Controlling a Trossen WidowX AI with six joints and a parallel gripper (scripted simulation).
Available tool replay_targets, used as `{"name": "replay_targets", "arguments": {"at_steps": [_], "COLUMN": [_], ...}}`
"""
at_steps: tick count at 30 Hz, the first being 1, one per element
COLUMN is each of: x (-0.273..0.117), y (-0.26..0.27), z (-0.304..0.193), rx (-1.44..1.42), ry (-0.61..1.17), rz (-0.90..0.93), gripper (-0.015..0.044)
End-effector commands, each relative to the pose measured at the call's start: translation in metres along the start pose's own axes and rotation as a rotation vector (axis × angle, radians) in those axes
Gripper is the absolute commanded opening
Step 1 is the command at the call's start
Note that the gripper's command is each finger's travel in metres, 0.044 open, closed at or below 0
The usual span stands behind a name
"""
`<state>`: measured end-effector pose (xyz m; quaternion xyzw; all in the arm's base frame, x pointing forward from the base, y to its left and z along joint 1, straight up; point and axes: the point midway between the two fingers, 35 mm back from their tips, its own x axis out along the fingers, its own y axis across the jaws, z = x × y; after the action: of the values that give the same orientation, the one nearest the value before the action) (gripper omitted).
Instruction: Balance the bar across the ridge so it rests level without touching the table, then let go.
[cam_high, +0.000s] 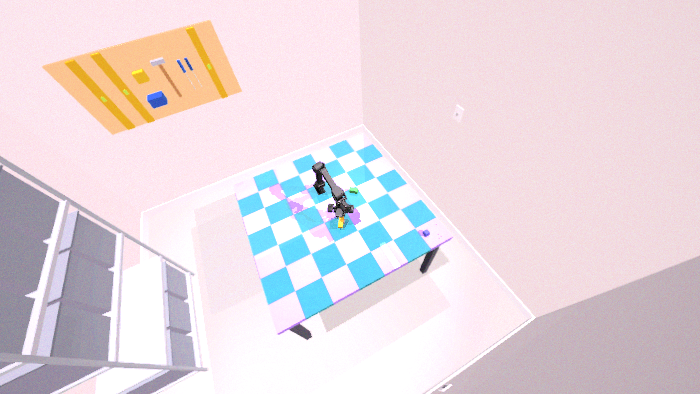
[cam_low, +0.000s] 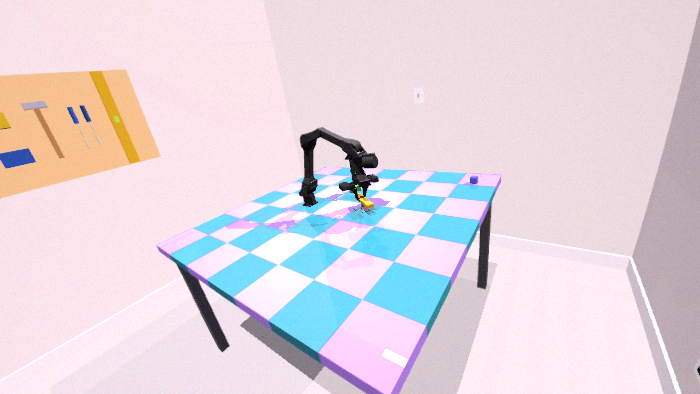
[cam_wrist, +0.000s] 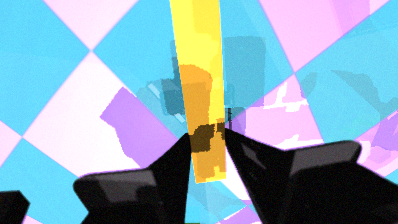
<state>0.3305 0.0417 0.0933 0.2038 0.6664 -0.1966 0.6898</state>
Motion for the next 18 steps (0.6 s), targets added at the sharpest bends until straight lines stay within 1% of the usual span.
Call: {"name": "replay_targets", "arguments": {"at_steps": [1, 18], "x": [0.0026, 0.0008], "y": [-0.0001, -0.0002], "z": [-0.0012, -0.0014], "rx": [-0.001, -0.001], "ry": [0.006, 0.006], "rz": [0.0, 0.0], "gripper": [0.0, 0.0]}}
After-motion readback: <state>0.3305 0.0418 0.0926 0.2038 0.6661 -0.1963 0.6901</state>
